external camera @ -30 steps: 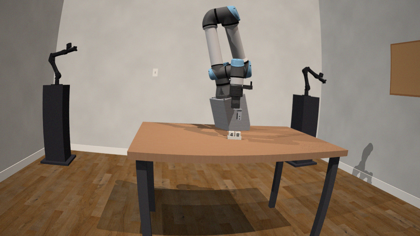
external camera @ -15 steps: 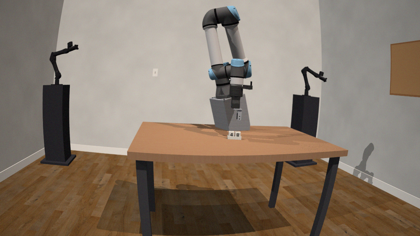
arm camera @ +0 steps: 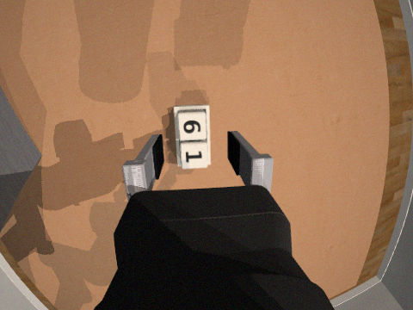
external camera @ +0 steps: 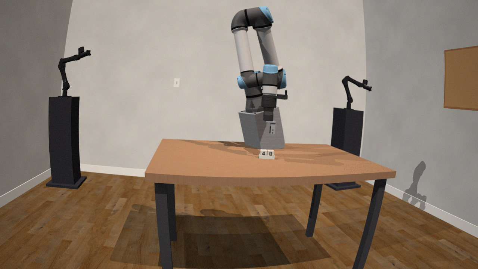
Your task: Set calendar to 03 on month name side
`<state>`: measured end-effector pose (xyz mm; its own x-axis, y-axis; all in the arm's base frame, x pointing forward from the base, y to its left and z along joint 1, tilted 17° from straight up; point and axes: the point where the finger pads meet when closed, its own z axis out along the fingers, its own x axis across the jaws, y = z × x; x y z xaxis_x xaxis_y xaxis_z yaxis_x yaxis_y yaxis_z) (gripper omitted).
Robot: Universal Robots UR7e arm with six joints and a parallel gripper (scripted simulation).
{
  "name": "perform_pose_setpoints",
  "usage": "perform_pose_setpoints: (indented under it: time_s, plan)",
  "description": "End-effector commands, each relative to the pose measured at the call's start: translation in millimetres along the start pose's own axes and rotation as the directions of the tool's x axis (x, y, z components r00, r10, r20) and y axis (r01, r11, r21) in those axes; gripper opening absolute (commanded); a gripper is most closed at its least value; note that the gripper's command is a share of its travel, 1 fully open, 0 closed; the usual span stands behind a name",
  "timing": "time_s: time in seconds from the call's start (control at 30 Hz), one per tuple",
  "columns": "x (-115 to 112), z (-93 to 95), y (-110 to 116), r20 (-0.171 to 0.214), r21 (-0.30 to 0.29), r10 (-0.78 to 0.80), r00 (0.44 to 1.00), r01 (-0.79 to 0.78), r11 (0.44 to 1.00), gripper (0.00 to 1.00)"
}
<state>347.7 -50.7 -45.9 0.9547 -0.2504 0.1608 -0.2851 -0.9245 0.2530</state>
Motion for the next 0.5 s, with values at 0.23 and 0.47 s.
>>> perform_pose_setpoints:
  time_s: [0.23, 0.47]
  plan:
    - [2.5, -30.5, 0.4, -0.004, -0.001, 0.0, 1.0, 0.0, 1.0, 1.0]
    - [2.4, -49.9, 0.4, -0.004, -0.001, 0.0, 1.0, 0.0, 1.0, 1.0]
